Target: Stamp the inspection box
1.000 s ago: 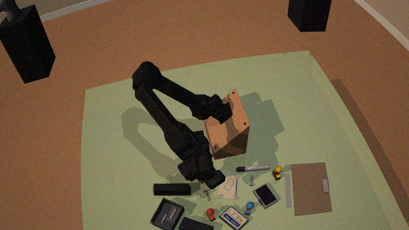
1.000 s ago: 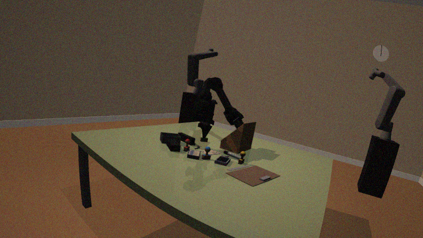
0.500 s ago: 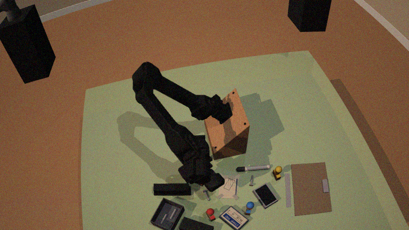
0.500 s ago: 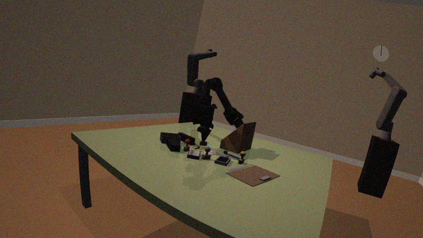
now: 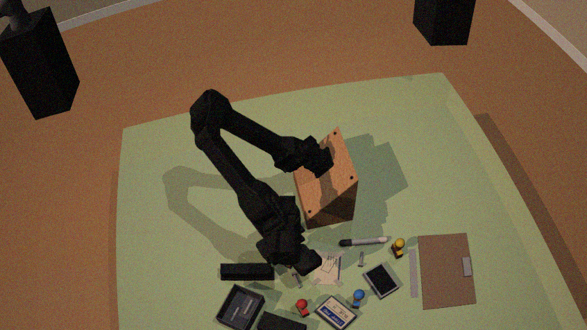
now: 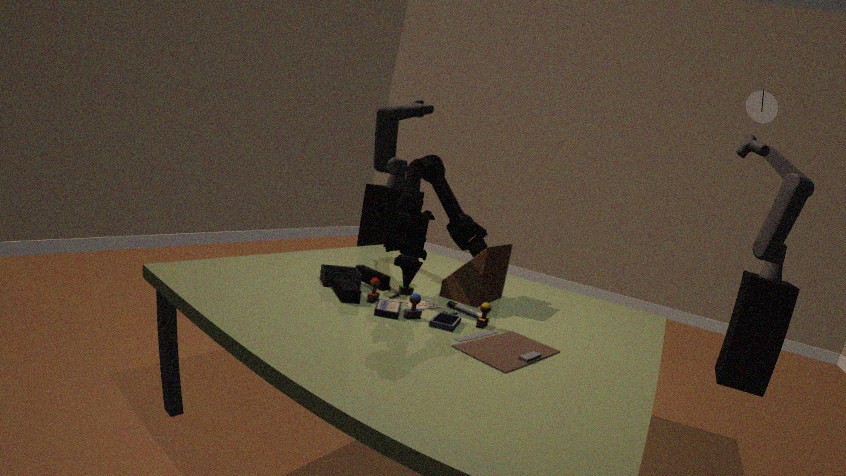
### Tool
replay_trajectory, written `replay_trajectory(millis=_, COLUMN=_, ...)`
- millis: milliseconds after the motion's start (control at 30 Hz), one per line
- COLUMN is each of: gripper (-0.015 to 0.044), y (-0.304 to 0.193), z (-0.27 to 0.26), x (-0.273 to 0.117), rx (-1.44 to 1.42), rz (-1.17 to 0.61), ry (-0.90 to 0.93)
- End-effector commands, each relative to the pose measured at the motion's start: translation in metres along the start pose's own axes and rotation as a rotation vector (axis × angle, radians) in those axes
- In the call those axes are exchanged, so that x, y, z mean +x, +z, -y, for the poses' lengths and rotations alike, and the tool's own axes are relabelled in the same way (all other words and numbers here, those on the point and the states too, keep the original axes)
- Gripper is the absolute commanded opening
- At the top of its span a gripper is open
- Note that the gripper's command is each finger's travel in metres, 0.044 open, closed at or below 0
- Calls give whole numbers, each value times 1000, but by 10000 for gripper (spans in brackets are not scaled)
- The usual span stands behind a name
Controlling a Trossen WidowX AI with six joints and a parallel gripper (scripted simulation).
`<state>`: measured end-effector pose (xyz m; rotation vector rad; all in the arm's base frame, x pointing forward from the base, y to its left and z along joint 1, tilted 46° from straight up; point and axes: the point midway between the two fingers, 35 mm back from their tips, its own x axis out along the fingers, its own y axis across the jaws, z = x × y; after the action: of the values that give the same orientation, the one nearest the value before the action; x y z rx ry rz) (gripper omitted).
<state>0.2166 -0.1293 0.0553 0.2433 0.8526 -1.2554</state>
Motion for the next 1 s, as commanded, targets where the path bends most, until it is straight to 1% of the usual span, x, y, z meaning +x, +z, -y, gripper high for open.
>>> replay_trajectory(millis=0, gripper=236, y=0, z=0, x=0, rx=1, rz=0, ry=0)
replay_trajectory(millis=33, gripper=262, y=0, z=0, x=0, rx=1, rz=0, ry=0)
replay_trajectory(millis=167, gripper=262, y=0, z=-3, x=-8, rx=0, rz=-6, ry=3)
replay_trajectory(millis=300, gripper=262, y=-2, z=-10, x=-57, rx=-4, rz=-25, ry=11)
replay_trajectory(millis=400, gripper=262, y=-1, z=-6, x=-98, rx=-8, rz=-20, ry=5)
replay_trajectory(millis=467, gripper=262, y=0, z=-2, x=-115, rx=-9, rz=-11, ry=1)
replay_trajectory(millis=967, gripper=262, y=0, z=-1, x=-117, rx=-9, rz=-10, ry=0)
